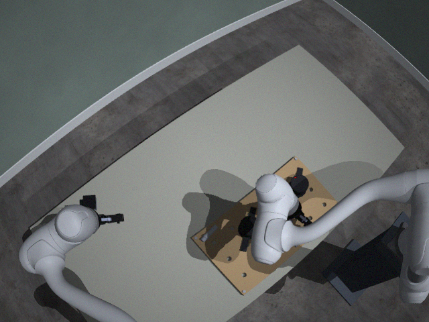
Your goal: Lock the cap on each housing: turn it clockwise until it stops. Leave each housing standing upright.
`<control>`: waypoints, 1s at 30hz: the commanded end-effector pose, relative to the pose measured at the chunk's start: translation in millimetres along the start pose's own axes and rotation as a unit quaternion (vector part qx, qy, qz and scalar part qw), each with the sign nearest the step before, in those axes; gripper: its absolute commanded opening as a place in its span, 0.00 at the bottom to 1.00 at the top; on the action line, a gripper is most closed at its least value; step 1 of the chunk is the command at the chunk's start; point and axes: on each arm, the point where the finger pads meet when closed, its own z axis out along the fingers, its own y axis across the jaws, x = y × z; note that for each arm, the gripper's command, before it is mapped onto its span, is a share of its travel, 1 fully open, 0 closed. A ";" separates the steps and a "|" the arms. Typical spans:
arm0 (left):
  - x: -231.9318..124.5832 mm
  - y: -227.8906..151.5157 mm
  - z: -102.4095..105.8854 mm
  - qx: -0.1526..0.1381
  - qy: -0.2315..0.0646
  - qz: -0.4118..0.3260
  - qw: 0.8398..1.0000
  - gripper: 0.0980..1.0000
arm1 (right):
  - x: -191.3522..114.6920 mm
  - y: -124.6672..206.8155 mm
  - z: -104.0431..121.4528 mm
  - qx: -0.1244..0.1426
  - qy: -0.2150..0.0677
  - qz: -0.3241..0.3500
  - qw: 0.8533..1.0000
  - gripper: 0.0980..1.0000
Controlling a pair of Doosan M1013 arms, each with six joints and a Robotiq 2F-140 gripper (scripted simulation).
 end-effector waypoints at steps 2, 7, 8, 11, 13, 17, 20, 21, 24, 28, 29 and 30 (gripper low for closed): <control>-13.1 0.1 -9.5 0.005 -0.021 -0.029 0.999 1.00 | 11.8 -5.1 -2.1 -0.018 -0.026 0.013 0.999 0.27; -44.4 -0.9 -30.5 0.017 -0.067 -0.096 0.993 1.00 | 41.4 -16.2 -7.7 -0.068 -0.082 0.041 0.993 0.27; -50.4 -1.1 -34.6 0.019 -0.077 -0.109 0.991 1.00 | 47.4 -18.5 -8.6 -0.078 -0.095 0.047 0.991 0.27; -68.9 -1.7 -47.0 0.026 -0.104 -0.148 0.983 1.00 | 65.1 -25.3 -11.8 -0.106 -0.129 0.063 0.984 0.27; -74.9 -1.8 -51.0 0.028 -0.113 -0.161 0.980 1.00 | 70.7 -27.5 -12.9 -0.116 -0.140 0.069 0.981 0.27; -87.6 -2.0 -59.3 0.033 -0.131 -0.187 0.973 1.00 | 81.0 -31.7 -14.6 -0.133 -0.161 0.079 0.975 0.27; -105.2 -1.9 -70.7 0.038 -0.156 -0.222 0.962 1.00 | 97.8 -38.1 -17.7 -0.160 -0.192 0.095 0.964 0.27; -110.2 -2.0 -74.1 0.040 -0.163 -0.233 0.958 1.00 | 102.4 -39.9 -18.5 -0.168 -0.201 0.099 0.960 0.27; -120.2 -1.9 -80.1 0.042 -0.177 -0.254 0.950 1.00 | 111.0 -43.0 -20.1 -0.181 -0.217 0.107 0.953 0.27; -119.7 -1.3 -78.6 0.039 -0.176 -0.252 0.951 1.00 | 109.8 -42.2 -19.9 -0.178 -0.215 0.105 0.954 0.27; -119.7 -1.3 -78.6 0.039 -0.176 -0.252 0.951 1.00 | 109.8 -42.2 -19.9 -0.178 -0.215 0.105 0.954 0.27; -119.7 -1.3 -78.6 0.039 -0.176 -0.252 0.951 1.00 | 109.8 -42.2 -19.9 -0.178 -0.215 0.105 0.954 0.27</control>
